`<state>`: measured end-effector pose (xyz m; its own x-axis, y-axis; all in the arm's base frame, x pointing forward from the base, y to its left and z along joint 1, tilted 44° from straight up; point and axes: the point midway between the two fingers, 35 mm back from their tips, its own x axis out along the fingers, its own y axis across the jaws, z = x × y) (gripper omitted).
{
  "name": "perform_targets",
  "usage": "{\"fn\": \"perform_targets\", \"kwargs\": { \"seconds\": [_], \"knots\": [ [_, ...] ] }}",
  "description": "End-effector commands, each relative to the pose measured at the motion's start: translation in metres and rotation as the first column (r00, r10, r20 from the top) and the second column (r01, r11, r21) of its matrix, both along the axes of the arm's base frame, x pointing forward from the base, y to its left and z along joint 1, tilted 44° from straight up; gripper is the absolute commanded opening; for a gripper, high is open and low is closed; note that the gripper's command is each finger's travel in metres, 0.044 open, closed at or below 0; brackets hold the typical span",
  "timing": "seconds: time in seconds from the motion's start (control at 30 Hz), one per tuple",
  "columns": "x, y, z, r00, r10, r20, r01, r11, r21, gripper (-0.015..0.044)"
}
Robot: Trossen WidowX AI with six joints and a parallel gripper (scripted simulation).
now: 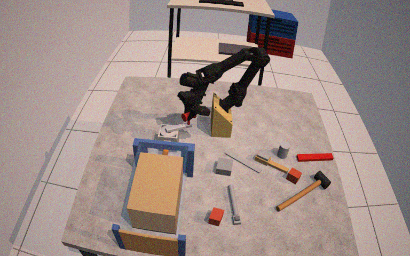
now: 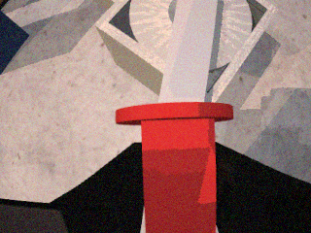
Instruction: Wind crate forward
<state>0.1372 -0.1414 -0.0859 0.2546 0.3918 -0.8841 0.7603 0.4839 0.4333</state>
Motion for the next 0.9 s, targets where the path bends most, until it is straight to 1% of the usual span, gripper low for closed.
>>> {"fn": "perform_targets", "kwargs": {
  "seconds": [0.0, 0.87],
  "knots": [
    [-0.011, -0.006, -0.008, 0.999, 0.01, -0.03, -0.01, 1.0, -0.017, 0.0],
    [-0.037, -0.029, -0.027, 0.999, 0.01, -0.033, -0.01, 1.0, -0.02, 0.0]
  ]
}}
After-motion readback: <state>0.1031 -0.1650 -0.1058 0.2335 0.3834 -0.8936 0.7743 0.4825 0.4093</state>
